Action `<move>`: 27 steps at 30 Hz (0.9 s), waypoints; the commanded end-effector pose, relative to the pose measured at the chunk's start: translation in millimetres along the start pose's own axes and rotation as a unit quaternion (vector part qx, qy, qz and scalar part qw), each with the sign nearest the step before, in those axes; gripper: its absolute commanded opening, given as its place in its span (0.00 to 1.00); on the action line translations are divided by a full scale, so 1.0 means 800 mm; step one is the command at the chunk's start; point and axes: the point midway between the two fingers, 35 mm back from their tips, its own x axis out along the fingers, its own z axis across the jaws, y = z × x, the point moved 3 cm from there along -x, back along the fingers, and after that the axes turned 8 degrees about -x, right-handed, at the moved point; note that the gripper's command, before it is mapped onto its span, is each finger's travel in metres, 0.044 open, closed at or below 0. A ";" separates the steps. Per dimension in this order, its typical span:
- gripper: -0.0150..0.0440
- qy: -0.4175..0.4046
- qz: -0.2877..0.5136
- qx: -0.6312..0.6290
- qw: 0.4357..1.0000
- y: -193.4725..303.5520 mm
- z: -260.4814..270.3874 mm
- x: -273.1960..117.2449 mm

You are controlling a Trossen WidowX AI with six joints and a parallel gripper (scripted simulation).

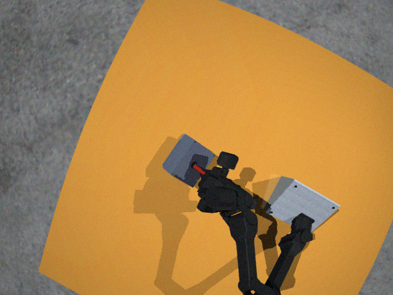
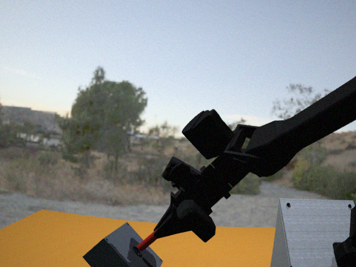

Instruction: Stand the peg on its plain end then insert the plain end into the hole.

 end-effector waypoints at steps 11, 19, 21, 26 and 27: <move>0.25 -0.001 0.000 -0.002 1.000 0.004 -0.002 0.003; 0.25 -0.001 0.000 -0.002 1.000 0.004 -0.003 0.007; 0.25 -0.001 0.000 -0.002 1.000 0.004 -0.003 0.008; 0.25 -0.001 -0.001 -0.002 1.000 0.004 -0.004 0.010; 0.25 -0.001 -0.001 -0.002 1.000 0.004 -0.004 0.011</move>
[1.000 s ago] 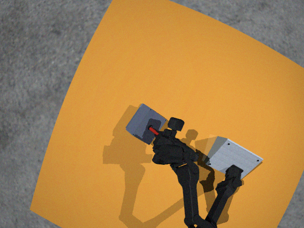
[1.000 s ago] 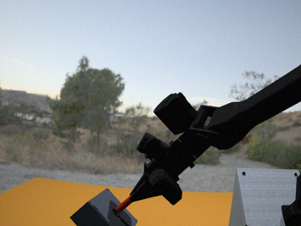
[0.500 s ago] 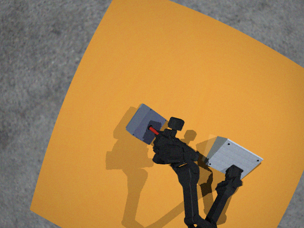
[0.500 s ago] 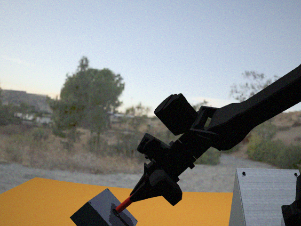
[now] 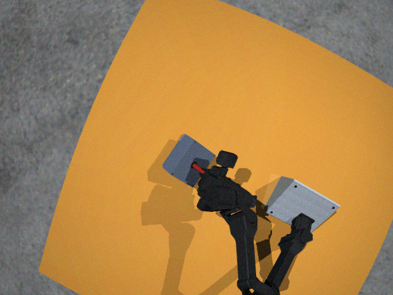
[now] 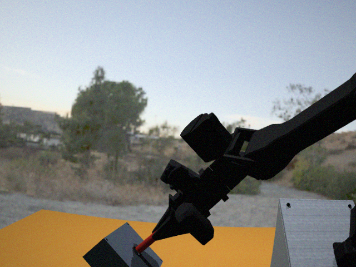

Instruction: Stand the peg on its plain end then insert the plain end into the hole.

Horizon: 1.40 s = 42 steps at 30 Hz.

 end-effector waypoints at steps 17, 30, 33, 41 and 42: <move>0.25 0.001 0.002 0.004 1.000 0.001 -0.004 0.013; 0.25 0.001 0.002 0.004 1.000 0.000 -0.004 0.021; 0.25 0.001 0.002 0.004 1.000 0.000 -0.004 0.023; 0.25 0.001 0.002 0.004 1.000 0.000 -0.005 0.028; 0.25 0.001 0.002 0.004 1.000 0.000 -0.005 0.029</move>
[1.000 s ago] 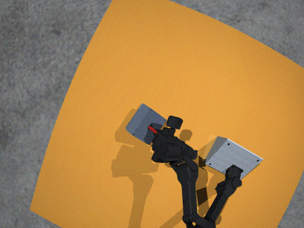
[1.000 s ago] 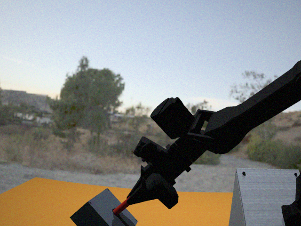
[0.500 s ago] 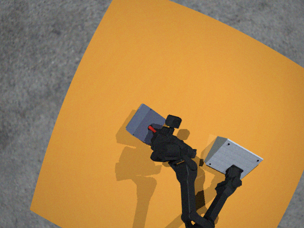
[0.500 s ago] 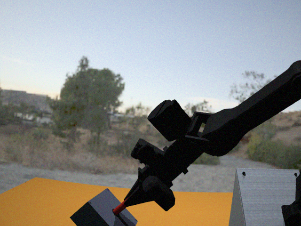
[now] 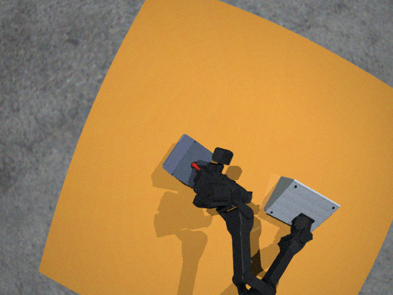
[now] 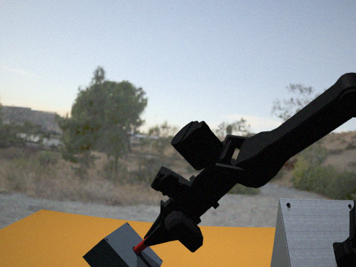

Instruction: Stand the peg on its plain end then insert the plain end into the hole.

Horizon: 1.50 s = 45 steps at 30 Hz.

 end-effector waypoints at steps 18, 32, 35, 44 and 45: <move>0.25 0.002 0.001 0.003 1.000 0.003 -0.002 0.013; 0.48 0.000 -0.001 0.000 1.000 0.000 0.000 0.011; 0.61 0.000 -0.001 0.000 1.000 0.000 0.000 0.011; 1.00 0.001 0.000 0.000 1.000 0.000 -0.001 0.006; 1.00 0.001 0.000 0.000 1.000 0.000 -0.001 0.004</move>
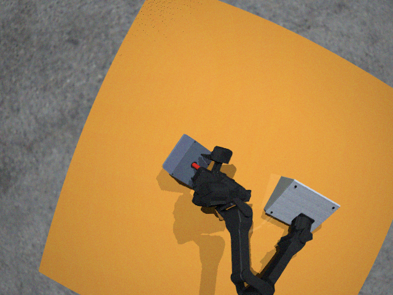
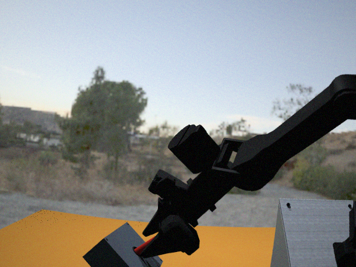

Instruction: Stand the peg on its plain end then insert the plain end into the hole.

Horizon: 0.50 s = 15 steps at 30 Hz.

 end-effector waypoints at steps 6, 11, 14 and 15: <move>1.00 0.001 0.000 -0.002 1.000 -0.003 -0.001 -0.019; 1.00 0.002 0.002 -0.002 1.000 -0.003 -0.003 -0.030; 1.00 0.002 0.003 -0.001 1.000 -0.003 -0.004 -0.037; 1.00 0.002 0.003 -0.001 1.000 -0.003 -0.004 -0.039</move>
